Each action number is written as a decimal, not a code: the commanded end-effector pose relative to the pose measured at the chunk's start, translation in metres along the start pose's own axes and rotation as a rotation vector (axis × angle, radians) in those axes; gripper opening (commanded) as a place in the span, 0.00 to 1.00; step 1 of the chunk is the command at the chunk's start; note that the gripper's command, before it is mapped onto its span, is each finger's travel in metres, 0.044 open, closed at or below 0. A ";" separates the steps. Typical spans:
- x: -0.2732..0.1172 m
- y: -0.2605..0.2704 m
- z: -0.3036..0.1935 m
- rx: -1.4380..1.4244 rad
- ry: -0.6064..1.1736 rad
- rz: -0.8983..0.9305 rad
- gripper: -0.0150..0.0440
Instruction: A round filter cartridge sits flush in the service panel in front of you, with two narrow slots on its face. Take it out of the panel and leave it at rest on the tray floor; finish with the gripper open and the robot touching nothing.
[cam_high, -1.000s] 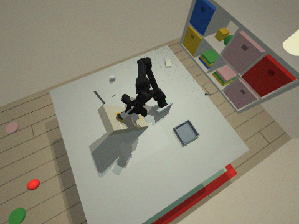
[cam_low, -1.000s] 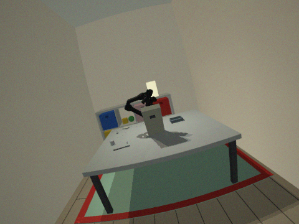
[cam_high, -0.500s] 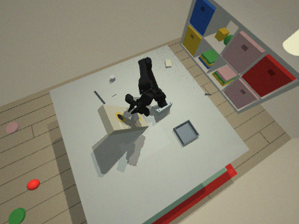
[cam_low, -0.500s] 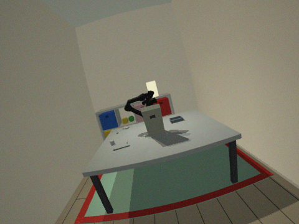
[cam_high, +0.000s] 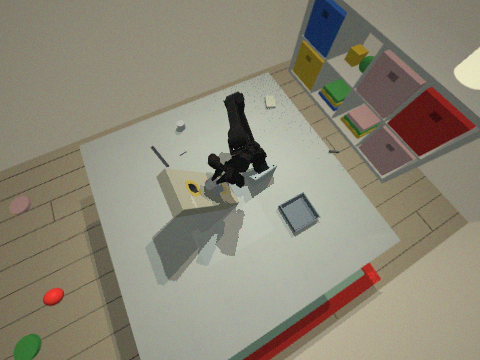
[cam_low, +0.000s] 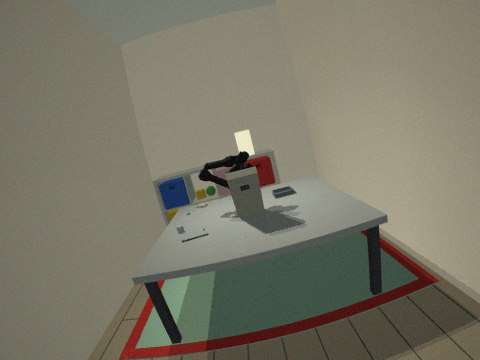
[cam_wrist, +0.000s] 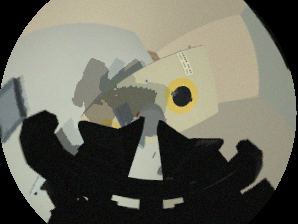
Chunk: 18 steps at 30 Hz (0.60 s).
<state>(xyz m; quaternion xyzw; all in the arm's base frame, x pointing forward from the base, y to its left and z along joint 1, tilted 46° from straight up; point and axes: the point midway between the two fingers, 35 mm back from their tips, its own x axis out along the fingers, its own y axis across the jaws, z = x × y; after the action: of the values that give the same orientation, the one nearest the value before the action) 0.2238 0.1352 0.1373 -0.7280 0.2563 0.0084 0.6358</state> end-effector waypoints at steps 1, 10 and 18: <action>0.000 -0.002 0.002 0.006 -0.002 -0.001 0.39; 0.000 -0.002 0.002 0.006 -0.002 -0.001 0.44; -0.004 -0.021 0.014 0.025 -0.006 -0.009 0.44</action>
<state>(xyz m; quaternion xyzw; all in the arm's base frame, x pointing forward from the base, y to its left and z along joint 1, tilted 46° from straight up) 0.2244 0.1368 0.1397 -0.7263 0.2552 0.0085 0.6382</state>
